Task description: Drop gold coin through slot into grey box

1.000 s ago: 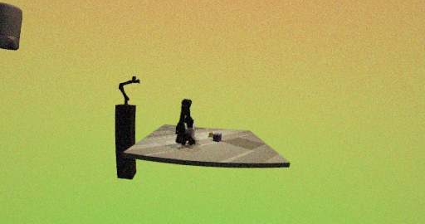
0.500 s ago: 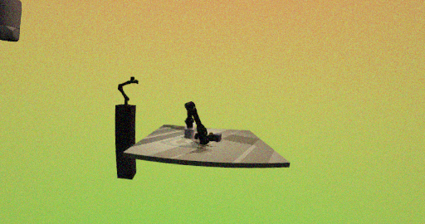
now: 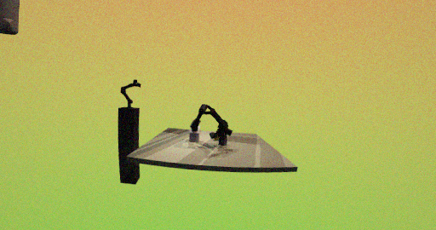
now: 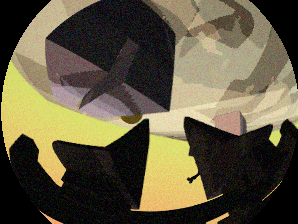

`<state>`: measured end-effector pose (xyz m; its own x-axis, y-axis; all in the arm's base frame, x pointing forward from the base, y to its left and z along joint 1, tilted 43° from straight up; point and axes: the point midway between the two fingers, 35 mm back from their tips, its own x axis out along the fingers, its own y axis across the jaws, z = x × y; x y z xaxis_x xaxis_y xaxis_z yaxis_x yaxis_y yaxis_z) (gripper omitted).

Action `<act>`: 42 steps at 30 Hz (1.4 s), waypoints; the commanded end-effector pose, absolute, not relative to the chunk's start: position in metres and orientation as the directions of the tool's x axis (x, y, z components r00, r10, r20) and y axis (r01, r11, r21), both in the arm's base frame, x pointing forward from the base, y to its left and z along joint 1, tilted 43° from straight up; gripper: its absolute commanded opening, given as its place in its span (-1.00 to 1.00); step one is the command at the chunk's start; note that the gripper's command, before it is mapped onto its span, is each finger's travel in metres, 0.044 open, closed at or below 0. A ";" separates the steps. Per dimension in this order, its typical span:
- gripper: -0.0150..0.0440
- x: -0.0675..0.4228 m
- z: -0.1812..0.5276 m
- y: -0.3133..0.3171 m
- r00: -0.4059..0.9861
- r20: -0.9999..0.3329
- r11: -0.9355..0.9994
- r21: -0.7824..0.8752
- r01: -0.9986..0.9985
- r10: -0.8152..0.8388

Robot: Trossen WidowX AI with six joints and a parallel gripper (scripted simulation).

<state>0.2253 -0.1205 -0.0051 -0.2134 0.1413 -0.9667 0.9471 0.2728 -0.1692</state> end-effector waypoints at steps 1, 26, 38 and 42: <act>0.05 0.233 -0.021 -0.092 -0.320 -0.946 0.436 -0.271 0.858 0.041; 0.05 0.261 -0.070 0.040 -0.157 -0.736 0.710 -0.676 0.195 -0.658; 0.05 0.254 -0.104 0.009 -0.156 -0.735 0.709 -0.678 0.195 -0.660; 0.05 0.253 -0.106 0.007 -0.156 -0.735 0.709 -0.678 0.195 -0.659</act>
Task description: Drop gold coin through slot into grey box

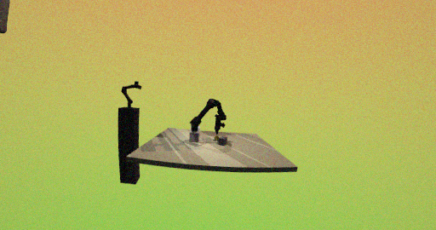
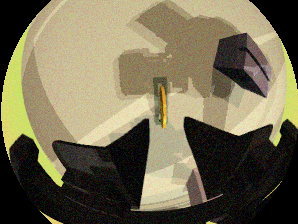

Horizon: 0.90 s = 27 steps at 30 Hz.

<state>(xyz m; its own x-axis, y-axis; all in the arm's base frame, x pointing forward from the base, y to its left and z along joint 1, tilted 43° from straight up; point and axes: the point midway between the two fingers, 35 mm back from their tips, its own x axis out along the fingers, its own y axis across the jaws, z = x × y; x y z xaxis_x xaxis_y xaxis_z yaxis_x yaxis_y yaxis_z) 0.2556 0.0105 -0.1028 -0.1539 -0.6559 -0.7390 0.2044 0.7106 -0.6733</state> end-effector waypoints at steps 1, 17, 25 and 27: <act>0.05 0.253 -0.108 0.006 -0.156 -0.735 0.709 -0.677 0.195 -0.659; 0.05 0.250 -0.127 -0.011 -0.156 -0.735 0.709 -0.677 0.195 -0.659; 0.05 0.248 -0.136 -0.020 -0.156 -0.735 0.709 -0.678 0.195 -0.660; 0.05 0.247 -0.139 -0.022 -0.156 -0.735 0.709 -0.678 0.195 -0.660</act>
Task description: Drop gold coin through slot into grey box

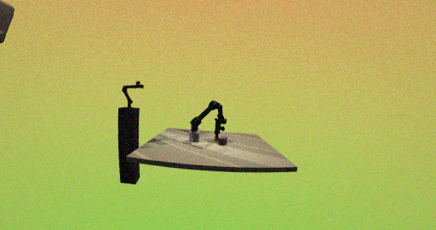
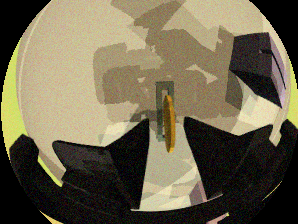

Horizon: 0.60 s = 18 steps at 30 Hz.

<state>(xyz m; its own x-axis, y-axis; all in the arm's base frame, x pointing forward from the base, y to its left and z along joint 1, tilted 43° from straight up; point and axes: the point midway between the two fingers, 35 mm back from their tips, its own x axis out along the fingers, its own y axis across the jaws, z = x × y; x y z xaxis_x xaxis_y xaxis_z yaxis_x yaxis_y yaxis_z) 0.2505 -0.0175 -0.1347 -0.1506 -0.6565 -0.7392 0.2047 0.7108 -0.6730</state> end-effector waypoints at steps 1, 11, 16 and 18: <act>0.05 0.247 -0.140 -0.023 -0.156 -0.735 0.708 -0.678 0.195 -0.660; 0.05 0.243 -0.150 -0.033 -0.157 -0.733 0.707 -0.680 0.195 -0.662; -0.30 0.243 -0.150 -0.033 -0.157 -0.733 0.707 -0.680 0.195 -0.662; -0.48 0.243 -0.150 -0.033 -0.157 -0.733 0.707 -0.680 0.195 -0.662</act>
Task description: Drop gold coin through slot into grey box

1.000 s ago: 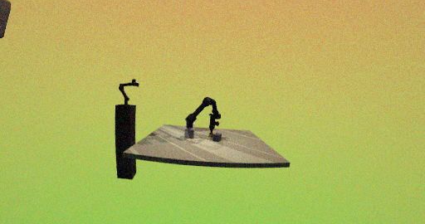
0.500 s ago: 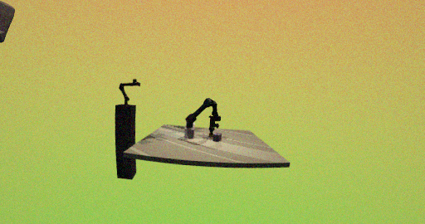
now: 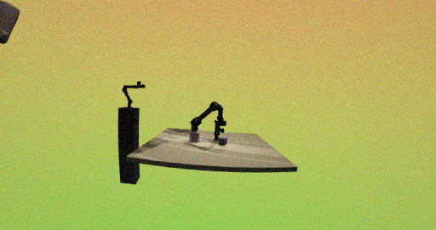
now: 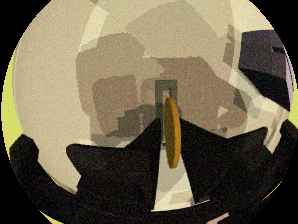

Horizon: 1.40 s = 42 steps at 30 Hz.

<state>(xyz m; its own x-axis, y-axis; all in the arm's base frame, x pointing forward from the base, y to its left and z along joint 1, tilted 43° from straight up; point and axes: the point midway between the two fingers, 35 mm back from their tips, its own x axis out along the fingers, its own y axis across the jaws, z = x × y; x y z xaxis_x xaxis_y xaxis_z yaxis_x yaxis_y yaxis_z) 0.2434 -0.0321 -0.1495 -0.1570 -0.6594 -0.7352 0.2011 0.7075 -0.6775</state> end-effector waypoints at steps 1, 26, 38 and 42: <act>-0.49 0.243 -0.150 -0.033 -0.157 -0.733 0.707 -0.680 0.195 -0.662; -0.49 0.252 -0.130 -0.010 -0.138 -0.740 0.713 -0.672 0.200 -0.658; -0.49 0.257 -0.108 0.010 -0.146 -0.740 0.713 -0.672 0.198 -0.657; -0.49 0.257 -0.100 0.016 -0.149 -0.739 0.713 -0.673 0.197 -0.657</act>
